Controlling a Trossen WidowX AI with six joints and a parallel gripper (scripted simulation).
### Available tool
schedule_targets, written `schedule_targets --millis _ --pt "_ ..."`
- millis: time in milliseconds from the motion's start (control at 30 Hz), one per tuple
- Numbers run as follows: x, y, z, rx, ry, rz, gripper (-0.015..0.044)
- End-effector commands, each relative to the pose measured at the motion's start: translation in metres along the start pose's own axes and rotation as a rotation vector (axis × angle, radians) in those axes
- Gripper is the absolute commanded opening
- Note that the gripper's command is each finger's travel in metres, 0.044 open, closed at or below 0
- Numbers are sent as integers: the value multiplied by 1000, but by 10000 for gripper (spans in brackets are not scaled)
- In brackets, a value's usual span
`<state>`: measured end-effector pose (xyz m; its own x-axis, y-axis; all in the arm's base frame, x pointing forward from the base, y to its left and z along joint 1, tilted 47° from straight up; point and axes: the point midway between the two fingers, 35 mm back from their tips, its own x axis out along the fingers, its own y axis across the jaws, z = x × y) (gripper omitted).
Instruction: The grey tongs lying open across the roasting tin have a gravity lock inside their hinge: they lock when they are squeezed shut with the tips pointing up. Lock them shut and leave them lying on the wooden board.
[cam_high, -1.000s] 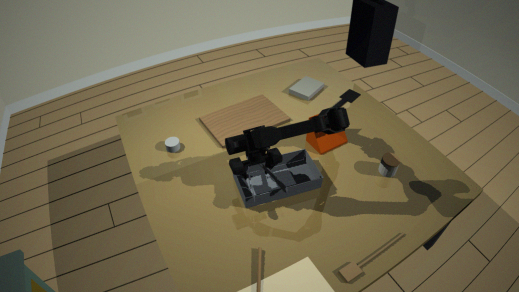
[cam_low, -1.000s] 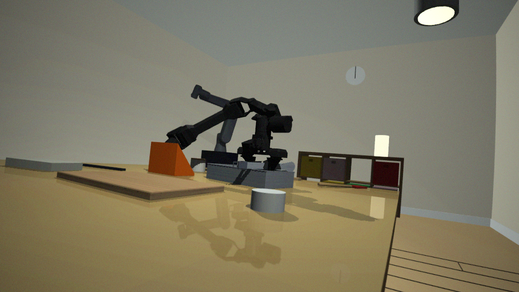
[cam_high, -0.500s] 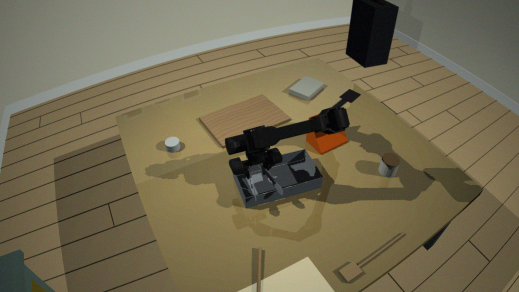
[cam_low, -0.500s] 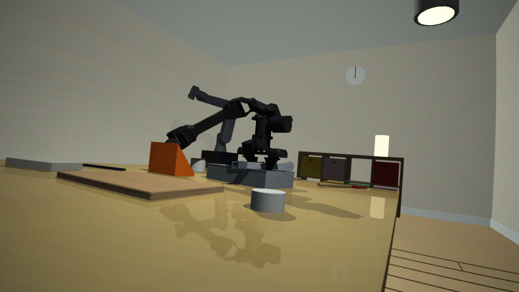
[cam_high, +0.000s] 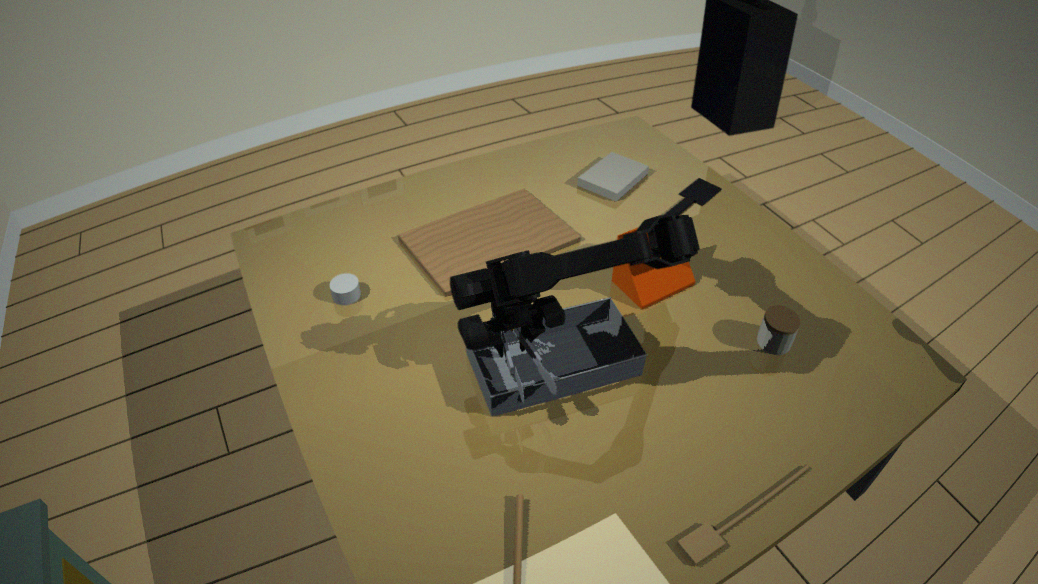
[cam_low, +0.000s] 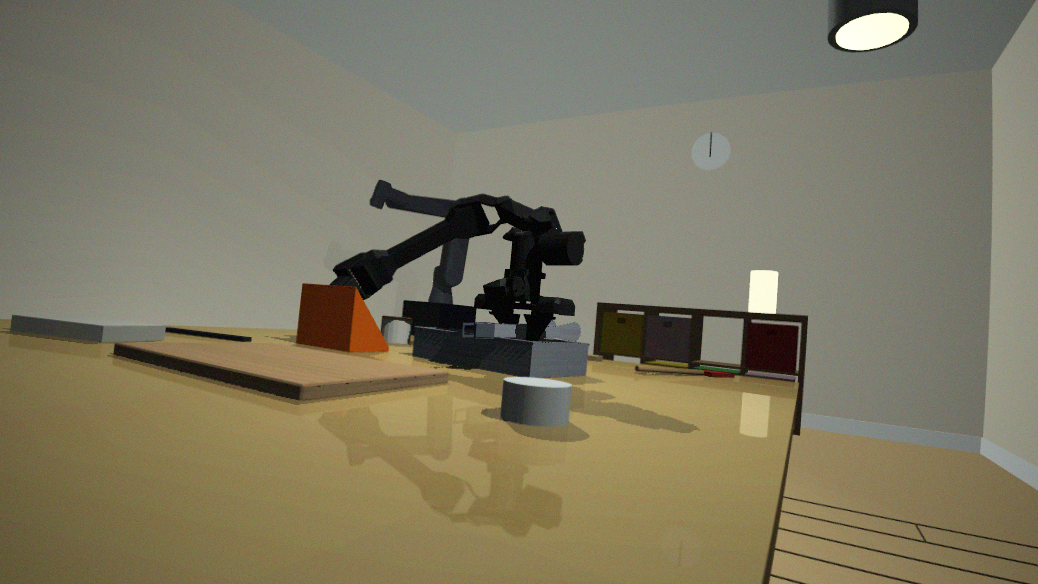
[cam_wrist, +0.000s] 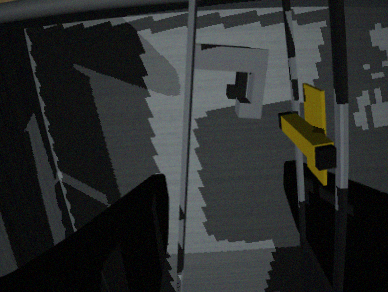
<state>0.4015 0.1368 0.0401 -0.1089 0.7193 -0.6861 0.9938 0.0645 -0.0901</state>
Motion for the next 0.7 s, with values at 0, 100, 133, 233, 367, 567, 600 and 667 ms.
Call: schedule_targets --millis 0,100,133,233,367,567,600,667 --pt "0 0 0 -1 0 0 167" --pt "0 0 0 -1 0 0 147" --pt "0 0 0 -1 0 0 140" --pt "0 0 0 -1 0 0 120" --pt "0 0 0 -1 0 0 94" --pt "0 0 0 -1 0 0 54" --pt "0 0 0 -1 0 0 47" --pt "0 0 0 -1 0 0 34"
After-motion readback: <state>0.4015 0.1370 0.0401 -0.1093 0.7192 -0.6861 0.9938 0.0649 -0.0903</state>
